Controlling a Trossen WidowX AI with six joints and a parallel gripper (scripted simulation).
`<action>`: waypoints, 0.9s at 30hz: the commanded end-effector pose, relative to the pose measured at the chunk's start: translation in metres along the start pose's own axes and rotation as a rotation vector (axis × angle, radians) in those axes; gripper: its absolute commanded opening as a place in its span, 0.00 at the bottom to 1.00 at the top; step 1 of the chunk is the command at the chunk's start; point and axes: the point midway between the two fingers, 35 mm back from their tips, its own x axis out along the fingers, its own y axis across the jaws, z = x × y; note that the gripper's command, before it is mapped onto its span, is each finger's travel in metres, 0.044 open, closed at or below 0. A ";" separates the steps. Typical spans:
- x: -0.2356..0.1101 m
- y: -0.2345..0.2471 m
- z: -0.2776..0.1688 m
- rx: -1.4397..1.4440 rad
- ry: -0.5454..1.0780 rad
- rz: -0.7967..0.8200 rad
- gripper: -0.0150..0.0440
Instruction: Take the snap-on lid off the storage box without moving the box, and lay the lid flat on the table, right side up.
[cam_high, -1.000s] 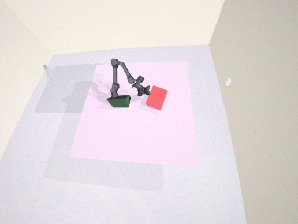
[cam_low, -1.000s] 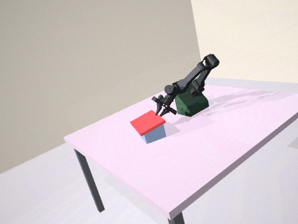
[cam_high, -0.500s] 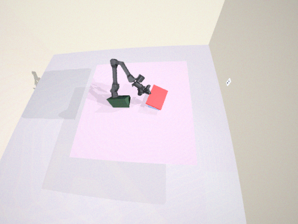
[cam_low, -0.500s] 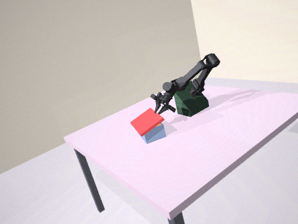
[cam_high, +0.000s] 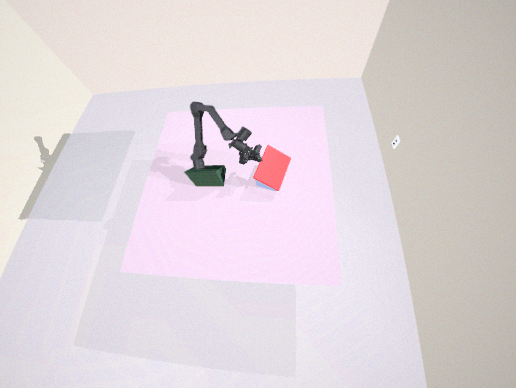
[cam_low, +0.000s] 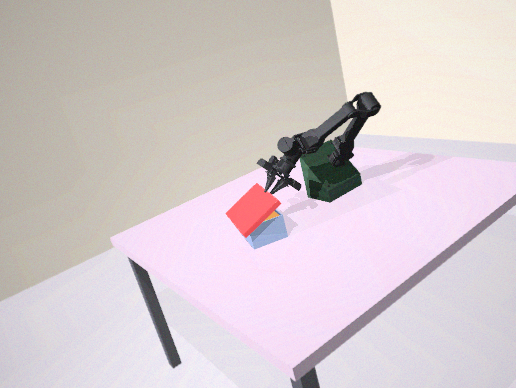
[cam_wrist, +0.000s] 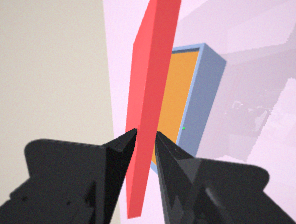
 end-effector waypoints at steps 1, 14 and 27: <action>-0.002 0.010 0.000 -0.001 0.003 0.009 0.25; -0.004 0.031 0.000 -0.002 0.003 0.010 0.25; -0.006 0.051 0.000 -0.003 0.003 0.010 0.25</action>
